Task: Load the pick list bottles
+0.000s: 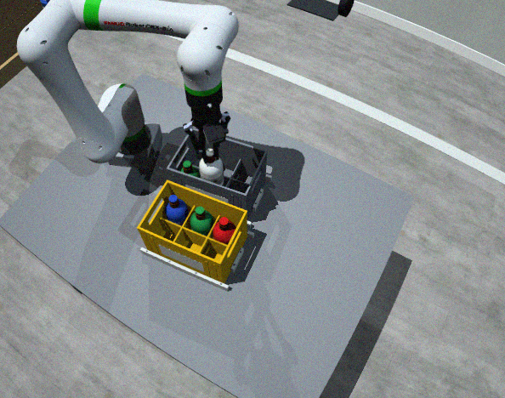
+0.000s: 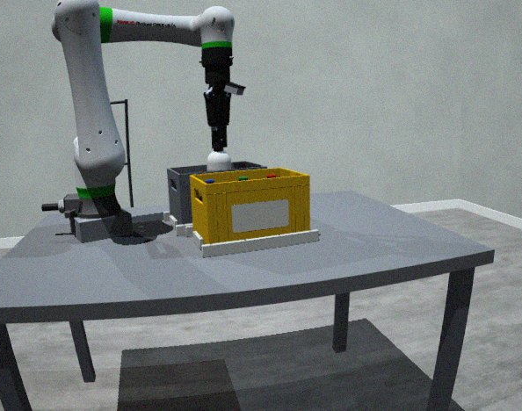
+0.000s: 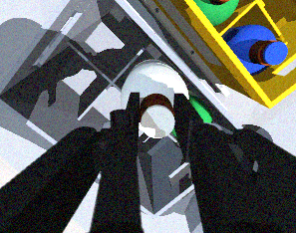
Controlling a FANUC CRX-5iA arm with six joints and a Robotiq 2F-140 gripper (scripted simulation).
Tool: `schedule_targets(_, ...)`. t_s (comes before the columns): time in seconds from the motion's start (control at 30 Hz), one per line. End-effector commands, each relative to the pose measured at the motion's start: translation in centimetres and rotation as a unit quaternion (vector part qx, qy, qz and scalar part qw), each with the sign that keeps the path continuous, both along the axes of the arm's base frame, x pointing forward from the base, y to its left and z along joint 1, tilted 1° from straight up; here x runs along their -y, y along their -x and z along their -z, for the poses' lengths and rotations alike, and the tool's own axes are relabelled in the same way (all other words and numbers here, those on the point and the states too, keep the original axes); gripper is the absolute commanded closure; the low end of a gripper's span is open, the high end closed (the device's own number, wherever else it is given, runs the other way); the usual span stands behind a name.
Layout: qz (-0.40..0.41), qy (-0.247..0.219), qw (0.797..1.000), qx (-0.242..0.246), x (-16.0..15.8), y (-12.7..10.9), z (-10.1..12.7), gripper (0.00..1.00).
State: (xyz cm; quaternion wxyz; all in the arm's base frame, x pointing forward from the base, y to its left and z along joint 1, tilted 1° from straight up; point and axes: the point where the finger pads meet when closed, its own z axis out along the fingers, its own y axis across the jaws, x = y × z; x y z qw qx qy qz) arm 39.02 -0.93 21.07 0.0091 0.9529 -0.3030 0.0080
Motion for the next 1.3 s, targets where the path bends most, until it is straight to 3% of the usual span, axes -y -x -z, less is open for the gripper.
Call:
schedule_targets(0.0,0.000,0.000,1.000,0.001,0.0,-0.1,0.2,0.90)
schedule_targets(1.27,0.000,0.000,1.000,0.001,0.1,-0.1,3.6,0.90)
